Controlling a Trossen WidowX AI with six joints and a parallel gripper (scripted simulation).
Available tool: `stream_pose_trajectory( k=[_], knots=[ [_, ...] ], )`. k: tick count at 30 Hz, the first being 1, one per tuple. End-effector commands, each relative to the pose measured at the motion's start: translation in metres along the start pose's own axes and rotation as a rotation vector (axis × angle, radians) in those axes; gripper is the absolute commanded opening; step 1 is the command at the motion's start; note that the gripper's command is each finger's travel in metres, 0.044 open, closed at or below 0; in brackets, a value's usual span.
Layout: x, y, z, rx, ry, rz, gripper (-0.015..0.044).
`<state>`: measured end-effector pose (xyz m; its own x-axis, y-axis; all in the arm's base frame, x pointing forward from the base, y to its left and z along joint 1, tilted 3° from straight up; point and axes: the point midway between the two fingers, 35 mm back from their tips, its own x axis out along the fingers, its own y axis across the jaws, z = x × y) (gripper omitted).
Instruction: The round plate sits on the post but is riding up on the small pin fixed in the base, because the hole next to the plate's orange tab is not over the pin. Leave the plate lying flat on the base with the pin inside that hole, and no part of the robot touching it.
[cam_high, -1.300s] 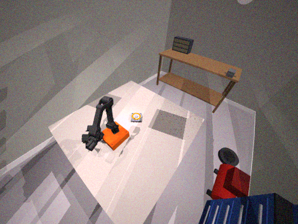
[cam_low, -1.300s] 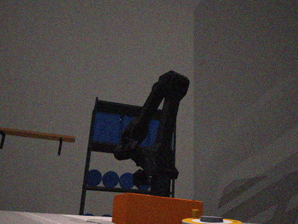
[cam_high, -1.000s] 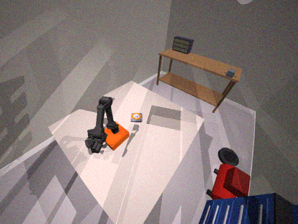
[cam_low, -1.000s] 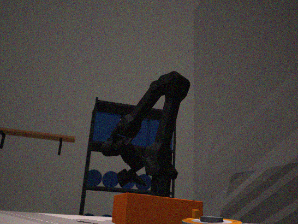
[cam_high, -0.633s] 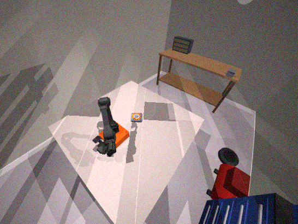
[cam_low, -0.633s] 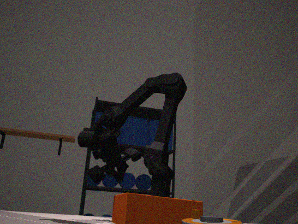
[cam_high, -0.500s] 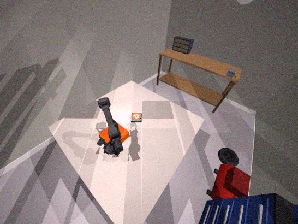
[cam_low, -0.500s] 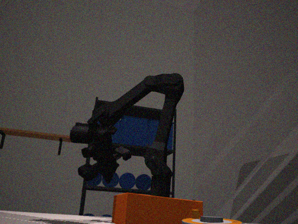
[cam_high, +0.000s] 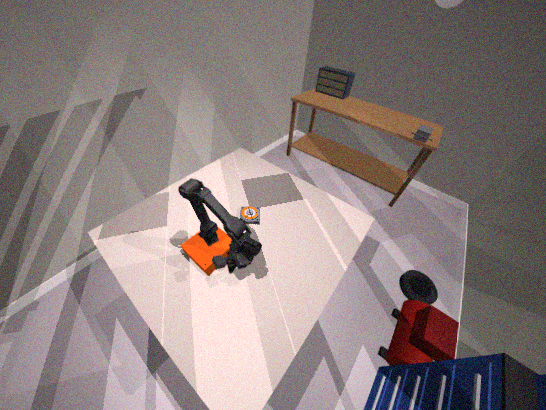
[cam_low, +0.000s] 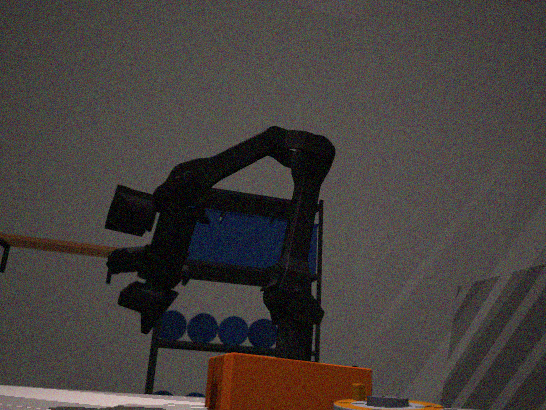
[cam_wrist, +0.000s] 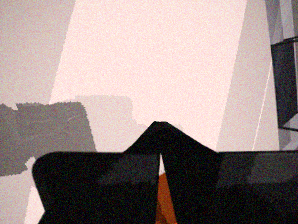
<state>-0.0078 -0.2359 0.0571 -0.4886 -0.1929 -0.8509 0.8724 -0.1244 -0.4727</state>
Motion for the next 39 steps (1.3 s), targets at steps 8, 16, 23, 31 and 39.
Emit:
stream_pose_trajectory(
  k=[8,16,23,31,39],
  knots=[
    [-0.068,0.119,-0.035,-0.611,-0.125,0.272,0.0000],
    [-0.114,0.177,-0.097,-1.024,-0.187,0.417,0.0000],
    [-0.150,0.204,-0.171,-1.398,-0.229,0.524,0.0000],
    [-0.176,0.206,-0.254,-1.772,-0.253,0.608,0.0000],
    [-0.176,0.209,-0.254,-1.782,-0.254,0.609,0.0000]
  ],
)
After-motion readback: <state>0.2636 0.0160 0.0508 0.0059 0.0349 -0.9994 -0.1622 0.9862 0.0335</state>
